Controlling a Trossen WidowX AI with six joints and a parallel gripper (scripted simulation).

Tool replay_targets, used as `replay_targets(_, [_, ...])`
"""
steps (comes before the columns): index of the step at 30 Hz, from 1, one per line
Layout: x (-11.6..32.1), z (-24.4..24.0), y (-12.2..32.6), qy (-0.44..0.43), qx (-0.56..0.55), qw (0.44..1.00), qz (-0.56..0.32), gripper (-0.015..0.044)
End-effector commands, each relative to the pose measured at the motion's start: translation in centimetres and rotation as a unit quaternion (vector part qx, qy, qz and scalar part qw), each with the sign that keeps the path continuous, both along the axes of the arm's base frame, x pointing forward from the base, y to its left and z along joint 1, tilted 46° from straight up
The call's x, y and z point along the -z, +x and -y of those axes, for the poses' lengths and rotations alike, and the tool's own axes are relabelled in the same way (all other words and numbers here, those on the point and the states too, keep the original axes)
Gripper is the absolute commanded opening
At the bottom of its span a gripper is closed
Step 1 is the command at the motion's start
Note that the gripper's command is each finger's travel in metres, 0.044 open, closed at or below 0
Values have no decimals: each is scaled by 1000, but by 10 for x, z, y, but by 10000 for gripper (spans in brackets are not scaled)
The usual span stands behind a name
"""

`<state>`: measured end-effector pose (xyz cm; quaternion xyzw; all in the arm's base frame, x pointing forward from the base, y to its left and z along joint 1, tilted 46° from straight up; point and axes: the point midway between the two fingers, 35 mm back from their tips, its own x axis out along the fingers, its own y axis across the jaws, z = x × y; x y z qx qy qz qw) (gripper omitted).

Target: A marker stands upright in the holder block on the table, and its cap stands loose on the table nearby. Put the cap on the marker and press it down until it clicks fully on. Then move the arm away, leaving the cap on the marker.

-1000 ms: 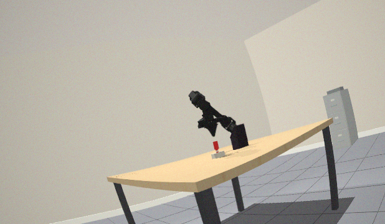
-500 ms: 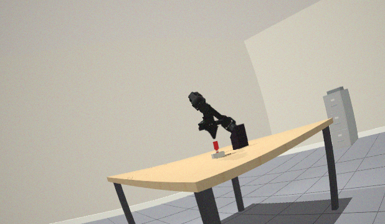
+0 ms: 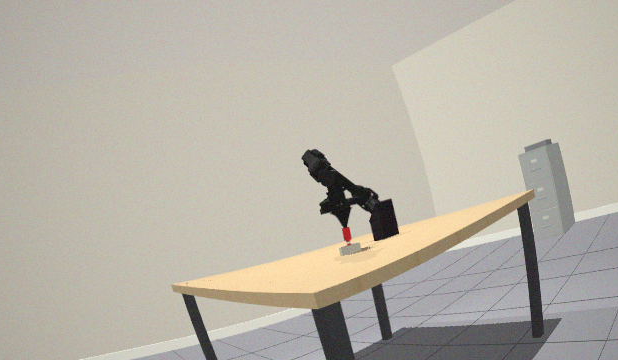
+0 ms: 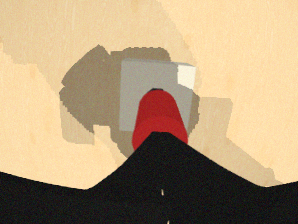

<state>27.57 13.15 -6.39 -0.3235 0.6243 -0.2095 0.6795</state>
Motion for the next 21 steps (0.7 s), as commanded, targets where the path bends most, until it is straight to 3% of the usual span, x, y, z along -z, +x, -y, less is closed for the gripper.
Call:
replay_targets(1, [6, 7, 1, -3, 0, 1000, 0, 0])
replay_targets(10, [1, 0, 2, 1, -1, 1000, 4, 0])
replay_targets(16, [-53, -55, -8, 3, -1, 1000, 3, 0])
replay_targets(21, [-61, -61, -10, 2, -1, 1000, 3, 0])
